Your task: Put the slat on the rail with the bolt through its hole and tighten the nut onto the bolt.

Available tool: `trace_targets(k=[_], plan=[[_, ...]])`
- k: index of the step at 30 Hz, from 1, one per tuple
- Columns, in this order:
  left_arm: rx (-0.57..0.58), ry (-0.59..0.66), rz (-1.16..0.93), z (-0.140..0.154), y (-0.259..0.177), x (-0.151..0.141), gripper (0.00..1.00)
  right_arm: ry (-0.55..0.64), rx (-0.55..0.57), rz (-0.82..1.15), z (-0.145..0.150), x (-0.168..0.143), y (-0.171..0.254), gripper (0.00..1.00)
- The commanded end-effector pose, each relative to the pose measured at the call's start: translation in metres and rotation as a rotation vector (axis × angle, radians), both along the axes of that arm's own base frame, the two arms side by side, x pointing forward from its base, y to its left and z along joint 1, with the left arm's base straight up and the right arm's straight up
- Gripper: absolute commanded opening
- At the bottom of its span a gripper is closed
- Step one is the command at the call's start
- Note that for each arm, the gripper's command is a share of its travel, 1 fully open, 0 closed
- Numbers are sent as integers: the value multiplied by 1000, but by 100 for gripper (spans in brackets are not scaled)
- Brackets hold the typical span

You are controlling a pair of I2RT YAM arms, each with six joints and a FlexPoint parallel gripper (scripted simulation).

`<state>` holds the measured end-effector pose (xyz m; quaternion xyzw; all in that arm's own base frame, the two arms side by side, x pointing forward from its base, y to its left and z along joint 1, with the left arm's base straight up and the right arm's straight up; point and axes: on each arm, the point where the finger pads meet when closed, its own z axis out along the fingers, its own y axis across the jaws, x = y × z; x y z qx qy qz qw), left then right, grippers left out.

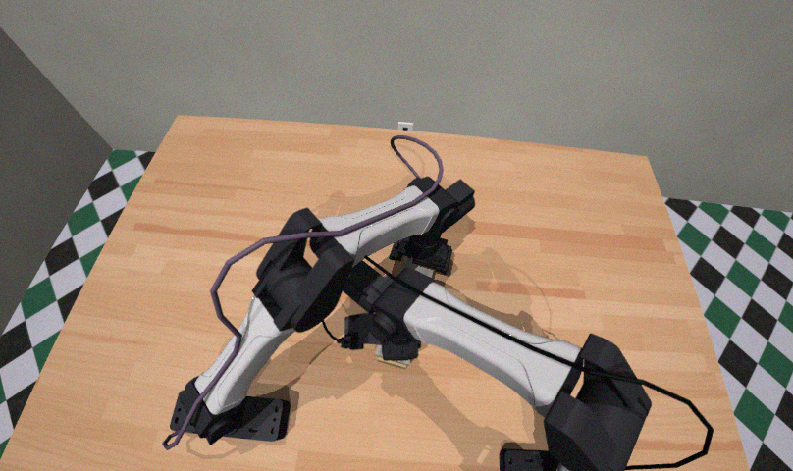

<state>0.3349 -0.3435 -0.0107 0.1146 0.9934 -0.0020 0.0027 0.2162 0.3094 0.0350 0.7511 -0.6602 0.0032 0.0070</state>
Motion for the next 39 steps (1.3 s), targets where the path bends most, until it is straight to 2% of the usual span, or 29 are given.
trace_targets(k=[1,4,34,39], plan=[[-13,-14,-4,7,-2,3,68,-17,39,348,20,3,7,36],[-13,-14,-4,7,-2,3,68,-20,45,470,20,3,7,36],[-13,-14,-4,7,-2,3,68,-20,45,468,20,3,6,36],[-13,-14,-4,7,-2,3,68,-2,29,467,7,2,5,36]])
